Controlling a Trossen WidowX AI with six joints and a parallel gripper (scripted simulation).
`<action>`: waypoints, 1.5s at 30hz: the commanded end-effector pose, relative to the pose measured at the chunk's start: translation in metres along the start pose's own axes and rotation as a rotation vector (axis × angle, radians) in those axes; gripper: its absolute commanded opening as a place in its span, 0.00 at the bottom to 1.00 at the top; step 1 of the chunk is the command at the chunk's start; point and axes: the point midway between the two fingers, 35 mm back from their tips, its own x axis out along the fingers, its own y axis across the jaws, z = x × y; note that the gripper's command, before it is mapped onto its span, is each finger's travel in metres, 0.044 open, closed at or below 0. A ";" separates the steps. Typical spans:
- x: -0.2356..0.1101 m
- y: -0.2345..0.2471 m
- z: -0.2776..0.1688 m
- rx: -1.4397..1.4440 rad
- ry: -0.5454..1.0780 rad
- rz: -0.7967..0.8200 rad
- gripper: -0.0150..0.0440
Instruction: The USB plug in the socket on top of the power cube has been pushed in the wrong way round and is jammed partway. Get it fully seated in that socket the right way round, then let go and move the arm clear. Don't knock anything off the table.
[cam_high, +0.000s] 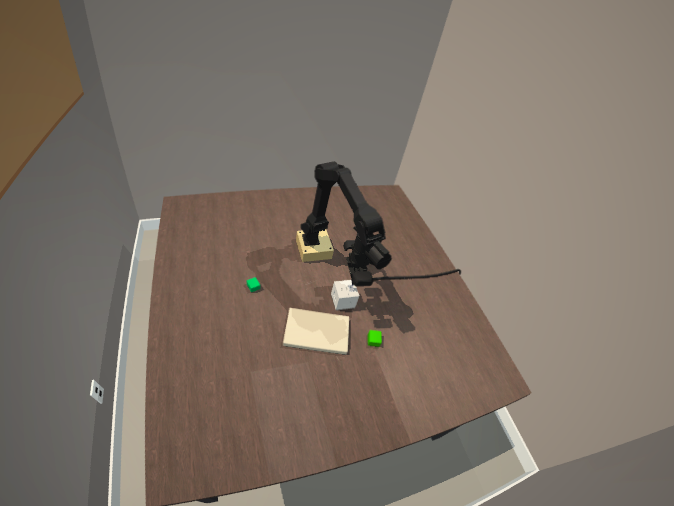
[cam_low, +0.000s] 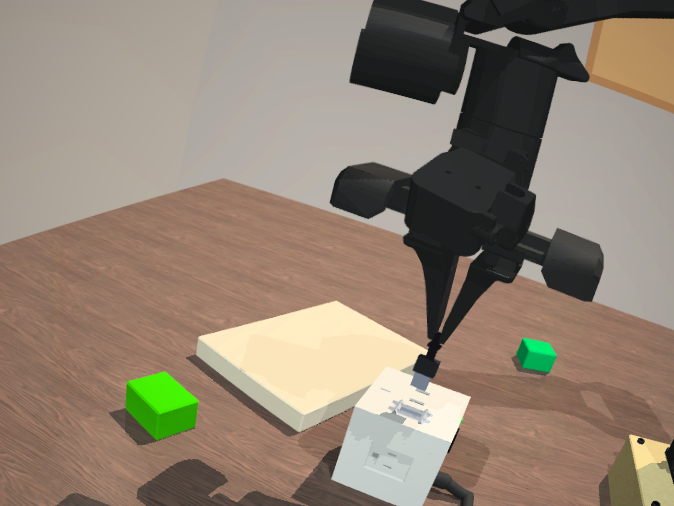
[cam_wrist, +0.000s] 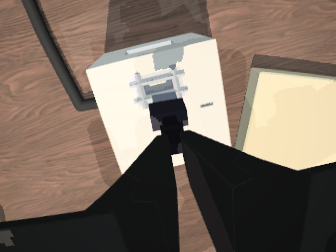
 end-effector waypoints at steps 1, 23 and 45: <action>0.001 0.001 0.000 0.090 0.001 0.002 0.25; 0.001 0.001 0.000 0.673 0.002 0.002 0.25; 0.001 0.001 0.000 1.249 0.002 0.001 0.25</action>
